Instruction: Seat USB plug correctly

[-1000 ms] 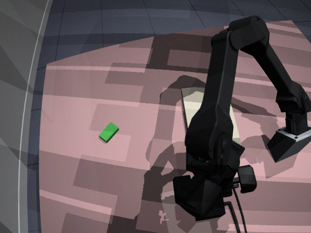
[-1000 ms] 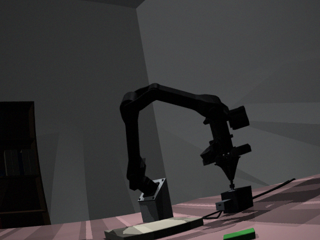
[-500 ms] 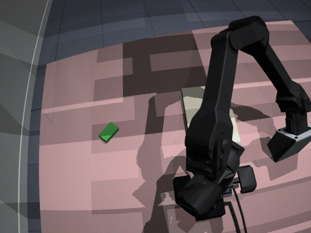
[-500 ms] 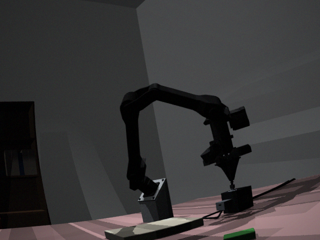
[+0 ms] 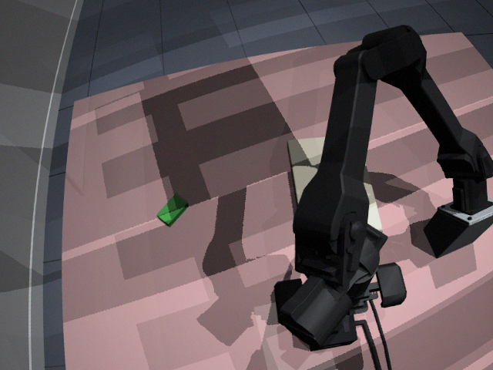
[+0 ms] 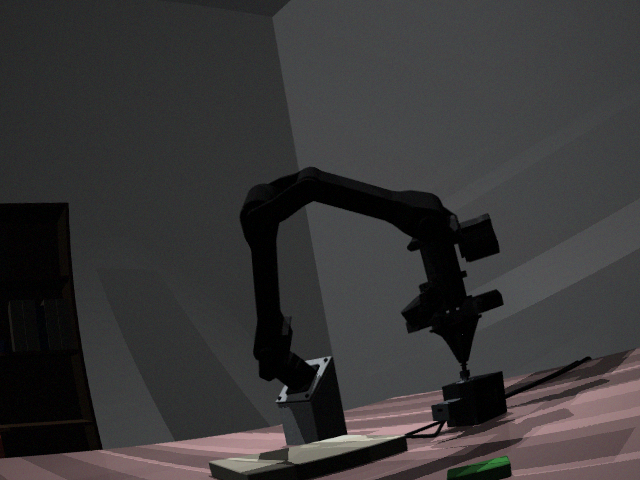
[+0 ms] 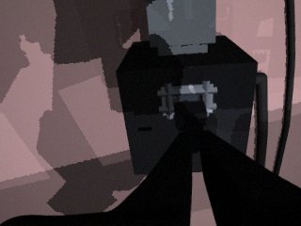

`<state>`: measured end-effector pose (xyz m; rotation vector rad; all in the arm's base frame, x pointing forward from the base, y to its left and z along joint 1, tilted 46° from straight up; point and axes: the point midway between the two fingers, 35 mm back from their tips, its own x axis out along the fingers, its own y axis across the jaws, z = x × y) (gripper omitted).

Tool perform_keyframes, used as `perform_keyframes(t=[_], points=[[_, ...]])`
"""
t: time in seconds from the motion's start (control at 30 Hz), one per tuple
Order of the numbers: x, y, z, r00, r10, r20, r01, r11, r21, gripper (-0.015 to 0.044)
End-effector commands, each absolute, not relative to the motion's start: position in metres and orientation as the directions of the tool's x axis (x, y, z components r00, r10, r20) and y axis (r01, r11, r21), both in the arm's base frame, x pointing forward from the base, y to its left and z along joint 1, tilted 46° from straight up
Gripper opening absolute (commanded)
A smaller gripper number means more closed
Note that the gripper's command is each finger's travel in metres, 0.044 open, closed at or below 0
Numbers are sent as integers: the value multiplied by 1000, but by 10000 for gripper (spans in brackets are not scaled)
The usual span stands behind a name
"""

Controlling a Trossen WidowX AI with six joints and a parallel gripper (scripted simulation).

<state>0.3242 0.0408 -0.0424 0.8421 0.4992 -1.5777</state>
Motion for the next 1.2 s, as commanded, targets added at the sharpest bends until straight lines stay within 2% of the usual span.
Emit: perform_keyframes(t=[0.0,1.17], points=[[324,40,-43,-18,-662,-749,972,-186,141,0],[324,37,-46,-18,-662,-749,972,-186,141,0]])
